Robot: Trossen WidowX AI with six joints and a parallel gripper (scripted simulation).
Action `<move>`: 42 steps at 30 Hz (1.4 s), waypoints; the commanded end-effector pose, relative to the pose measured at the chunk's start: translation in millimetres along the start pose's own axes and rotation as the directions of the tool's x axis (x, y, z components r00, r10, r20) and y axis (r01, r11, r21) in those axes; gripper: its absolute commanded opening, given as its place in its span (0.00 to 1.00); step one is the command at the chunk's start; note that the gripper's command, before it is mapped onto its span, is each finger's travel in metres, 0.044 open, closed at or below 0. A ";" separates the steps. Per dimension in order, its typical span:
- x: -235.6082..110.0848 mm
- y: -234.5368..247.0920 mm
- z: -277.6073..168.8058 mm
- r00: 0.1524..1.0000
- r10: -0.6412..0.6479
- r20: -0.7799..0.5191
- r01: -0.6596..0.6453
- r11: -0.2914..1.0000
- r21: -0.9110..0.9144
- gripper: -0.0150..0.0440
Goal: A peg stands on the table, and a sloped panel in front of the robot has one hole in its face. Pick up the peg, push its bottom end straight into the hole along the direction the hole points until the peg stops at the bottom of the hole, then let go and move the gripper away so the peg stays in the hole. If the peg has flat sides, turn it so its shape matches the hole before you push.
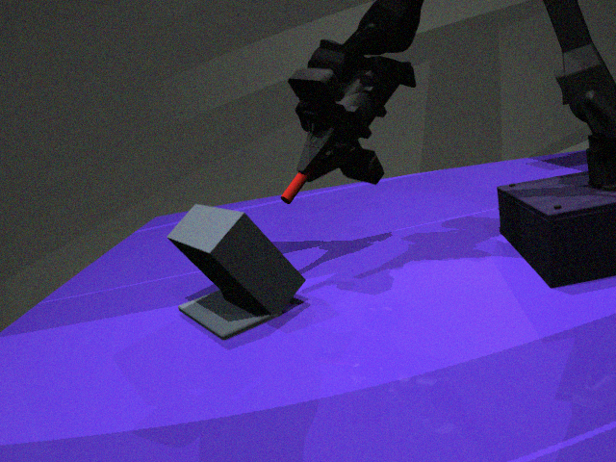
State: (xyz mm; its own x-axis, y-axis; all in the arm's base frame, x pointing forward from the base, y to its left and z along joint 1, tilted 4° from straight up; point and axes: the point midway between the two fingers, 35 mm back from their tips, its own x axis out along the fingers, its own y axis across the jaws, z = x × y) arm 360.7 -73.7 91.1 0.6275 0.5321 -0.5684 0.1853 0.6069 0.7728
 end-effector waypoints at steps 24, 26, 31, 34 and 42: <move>30.4 -1.1 5.6 0.999 0.027 0.035 -0.027 1.000 0.005 0.25; 31.4 -1.1 5.5 0.999 0.027 0.041 -0.028 1.000 0.004 0.25; 33.8 -1.2 5.0 0.998 0.030 0.055 -0.031 1.000 0.003 0.25; 35.0 -1.2 4.9 0.998 0.031 0.059 -0.031 1.000 0.002 0.25; 45.4 -0.3 4.5 0.997 0.033 0.072 -0.033 0.999 0.001 0.25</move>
State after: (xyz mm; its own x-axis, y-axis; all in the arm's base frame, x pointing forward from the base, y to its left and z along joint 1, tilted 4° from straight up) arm 389.8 -55.1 69.8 0.6837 0.5117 -0.5203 0.1600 0.5906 0.7910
